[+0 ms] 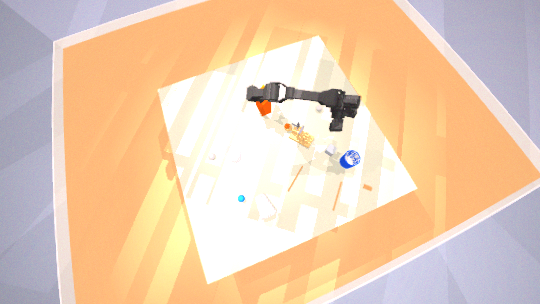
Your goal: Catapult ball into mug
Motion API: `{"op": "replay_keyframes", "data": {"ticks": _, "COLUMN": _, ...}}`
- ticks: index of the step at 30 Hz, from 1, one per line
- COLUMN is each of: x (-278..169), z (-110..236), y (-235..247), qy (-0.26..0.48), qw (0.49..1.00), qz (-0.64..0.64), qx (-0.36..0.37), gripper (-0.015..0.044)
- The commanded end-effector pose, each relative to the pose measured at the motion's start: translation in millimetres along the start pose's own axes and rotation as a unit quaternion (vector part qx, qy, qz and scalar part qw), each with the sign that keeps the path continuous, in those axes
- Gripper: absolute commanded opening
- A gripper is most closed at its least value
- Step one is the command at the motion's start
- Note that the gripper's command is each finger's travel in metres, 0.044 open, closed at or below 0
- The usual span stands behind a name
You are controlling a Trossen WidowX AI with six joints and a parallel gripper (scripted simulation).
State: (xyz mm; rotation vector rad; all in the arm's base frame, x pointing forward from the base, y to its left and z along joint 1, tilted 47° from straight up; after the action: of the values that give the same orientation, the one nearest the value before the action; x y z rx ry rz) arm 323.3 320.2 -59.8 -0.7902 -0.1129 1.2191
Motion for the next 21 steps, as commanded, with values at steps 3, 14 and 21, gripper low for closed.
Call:
{"op": "replay_keyframes", "data": {"ticks": 3, "x": -20, "z": -2, "y": 35, "qy": 0.055, "qw": 0.994, "qz": 0.099, "qx": 0.008, "gripper": 0.0000}}
{"op": "replay_keyframes", "data": {"ticks": 14, "x": -60, "z": -3, "y": 82, "qy": 0.147, "qw": 0.954, "qz": 0.260, "qx": 0.022, "gripper": 0.0000}}
{"op": "replay_keyframes", "data": {"ticks": 21, "x": -88, "z": -1, "y": 105, "qy": 0.205, "qw": 0.911, "qz": 0.357, "qx": 0.028, "gripper": 0.0000}}
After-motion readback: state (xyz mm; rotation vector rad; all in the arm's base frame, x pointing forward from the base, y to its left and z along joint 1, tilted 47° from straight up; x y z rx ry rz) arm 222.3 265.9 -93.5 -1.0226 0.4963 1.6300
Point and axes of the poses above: the point midway between the two fingers, 35 mm back from their tips, its own z axis back along the fingers, its own y axis across the jaws, x = y × z, the point moved 9 cm from there along z, back along the fingers, and after that the axes turned 10 degrees about z, right-handed, at the moved point
